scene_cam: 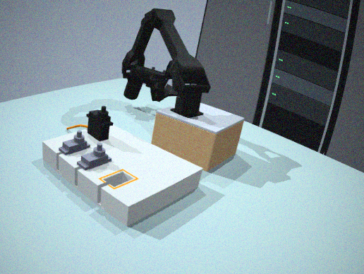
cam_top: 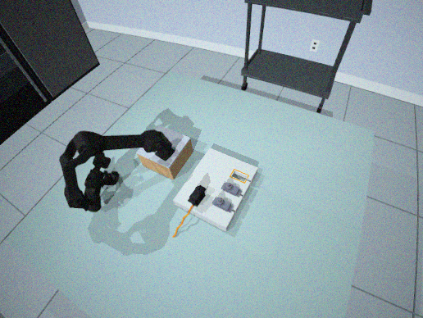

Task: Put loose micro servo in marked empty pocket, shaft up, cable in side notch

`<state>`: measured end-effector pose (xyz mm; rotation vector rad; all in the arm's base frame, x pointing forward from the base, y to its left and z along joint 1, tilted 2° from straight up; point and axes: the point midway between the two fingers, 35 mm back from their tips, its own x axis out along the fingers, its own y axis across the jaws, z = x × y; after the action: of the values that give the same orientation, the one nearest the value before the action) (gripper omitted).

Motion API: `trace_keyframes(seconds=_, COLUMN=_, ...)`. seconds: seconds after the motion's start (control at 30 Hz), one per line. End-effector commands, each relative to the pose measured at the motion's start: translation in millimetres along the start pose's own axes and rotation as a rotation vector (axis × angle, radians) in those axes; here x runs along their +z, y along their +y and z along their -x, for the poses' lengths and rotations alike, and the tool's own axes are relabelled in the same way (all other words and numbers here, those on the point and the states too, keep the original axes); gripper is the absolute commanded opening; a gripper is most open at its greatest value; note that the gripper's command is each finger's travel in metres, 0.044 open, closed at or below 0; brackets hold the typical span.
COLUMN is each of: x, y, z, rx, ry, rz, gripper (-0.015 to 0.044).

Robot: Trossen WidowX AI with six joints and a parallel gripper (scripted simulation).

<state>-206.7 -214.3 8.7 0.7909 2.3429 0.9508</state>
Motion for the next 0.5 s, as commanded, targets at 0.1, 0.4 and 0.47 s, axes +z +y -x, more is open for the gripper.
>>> trace_keyframes(seconds=0.1, x=0.9, y=0.9, z=5.2, rx=-0.013, ry=-0.001, rz=-0.034, gripper=0.0440)
trace_keyframes(seconds=0.4, x=12.5, y=7.5, z=42.0, rx=-0.111, ry=-0.031, rz=-0.282, gripper=0.0440)
trace_keyframes(seconds=0.47, x=15.6, y=9.7, z=52.0, rx=-0.138, ry=-0.041, rz=-0.344, gripper=0.0440)
